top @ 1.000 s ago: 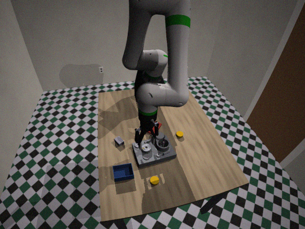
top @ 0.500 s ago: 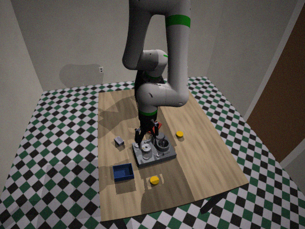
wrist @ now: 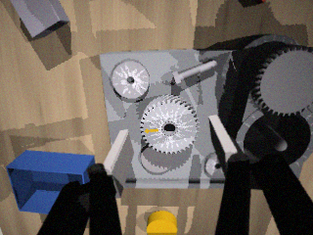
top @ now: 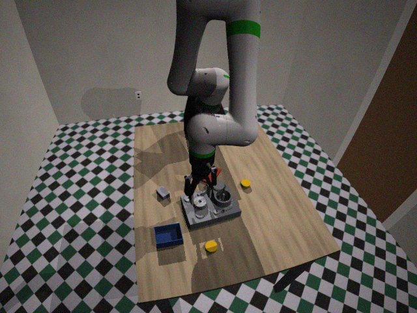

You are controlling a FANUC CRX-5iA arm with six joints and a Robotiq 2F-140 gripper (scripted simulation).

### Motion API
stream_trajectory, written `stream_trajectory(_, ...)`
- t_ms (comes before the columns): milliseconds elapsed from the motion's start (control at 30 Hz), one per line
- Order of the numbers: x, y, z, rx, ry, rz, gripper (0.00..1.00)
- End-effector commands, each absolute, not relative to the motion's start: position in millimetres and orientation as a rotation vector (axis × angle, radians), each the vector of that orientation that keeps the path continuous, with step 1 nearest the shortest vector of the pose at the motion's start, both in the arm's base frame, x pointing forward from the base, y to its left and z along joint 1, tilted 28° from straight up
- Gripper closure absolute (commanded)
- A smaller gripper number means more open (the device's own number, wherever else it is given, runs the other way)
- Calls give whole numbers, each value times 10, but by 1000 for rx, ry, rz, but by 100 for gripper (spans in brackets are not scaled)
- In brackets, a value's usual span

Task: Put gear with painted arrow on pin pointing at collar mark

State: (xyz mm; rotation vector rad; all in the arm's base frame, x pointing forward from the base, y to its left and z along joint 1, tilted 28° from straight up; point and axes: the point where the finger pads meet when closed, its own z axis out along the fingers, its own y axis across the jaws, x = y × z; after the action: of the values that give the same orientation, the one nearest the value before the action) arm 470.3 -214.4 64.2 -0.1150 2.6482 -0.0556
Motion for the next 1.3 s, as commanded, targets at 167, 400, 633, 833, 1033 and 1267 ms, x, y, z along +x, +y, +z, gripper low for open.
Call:
stream_trajectory(167, 4711, -2145, 631, -115, 2648, -56, 47)
stream_trajectory(400, 4731, -2146, 593, -115, 2648, -56, 47)
stream_trajectory(633, 4753, -2148, 553, -115, 2648, -56, 47)
stream_trajectory(833, 4784, -2149, 496, -115, 2648, -56, 47)
stream_trajectory(1033, 4815, -2151, 438, -115, 2648, -56, 47)
stream_trajectory(1267, 4838, -2152, 395, -115, 2648, -56, 47)
